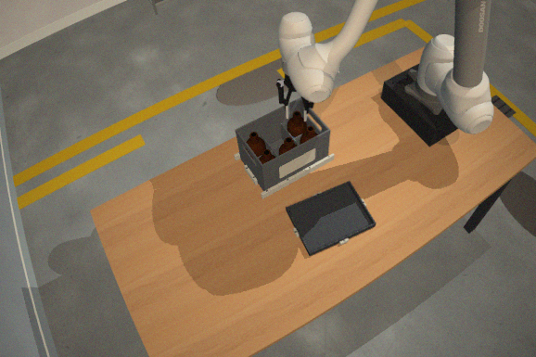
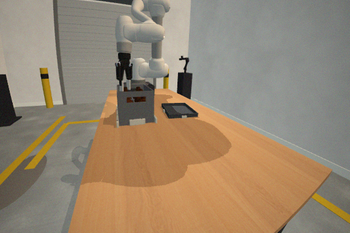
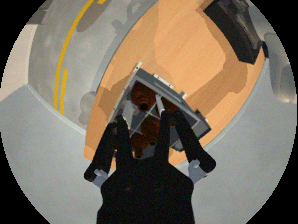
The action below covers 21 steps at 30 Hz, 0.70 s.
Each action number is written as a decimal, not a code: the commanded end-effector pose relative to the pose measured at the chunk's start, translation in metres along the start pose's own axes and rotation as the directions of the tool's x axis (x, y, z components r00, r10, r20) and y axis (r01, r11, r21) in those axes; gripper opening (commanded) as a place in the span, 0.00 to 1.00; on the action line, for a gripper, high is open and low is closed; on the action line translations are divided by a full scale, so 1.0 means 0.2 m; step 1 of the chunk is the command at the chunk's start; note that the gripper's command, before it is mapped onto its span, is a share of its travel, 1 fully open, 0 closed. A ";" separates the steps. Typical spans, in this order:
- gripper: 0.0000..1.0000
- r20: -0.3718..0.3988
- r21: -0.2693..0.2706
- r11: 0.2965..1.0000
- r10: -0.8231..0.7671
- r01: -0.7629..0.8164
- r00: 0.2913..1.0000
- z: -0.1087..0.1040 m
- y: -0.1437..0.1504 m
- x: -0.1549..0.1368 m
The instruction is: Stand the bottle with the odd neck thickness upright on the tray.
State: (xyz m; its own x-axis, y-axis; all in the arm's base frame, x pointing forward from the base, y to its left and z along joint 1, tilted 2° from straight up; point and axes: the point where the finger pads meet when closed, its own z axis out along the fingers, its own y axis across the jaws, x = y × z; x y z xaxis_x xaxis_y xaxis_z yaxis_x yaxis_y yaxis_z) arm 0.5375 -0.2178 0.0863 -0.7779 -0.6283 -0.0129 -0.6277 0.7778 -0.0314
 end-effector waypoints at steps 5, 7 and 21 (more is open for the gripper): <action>0.00 0.001 -0.003 1.000 -0.003 0.003 1.000 0.01 0.00 0.01; 0.00 0.001 -0.003 1.000 -0.003 0.003 1.000 0.01 0.00 0.01; 0.00 0.001 -0.003 1.000 -0.003 0.003 1.000 0.01 0.00 0.01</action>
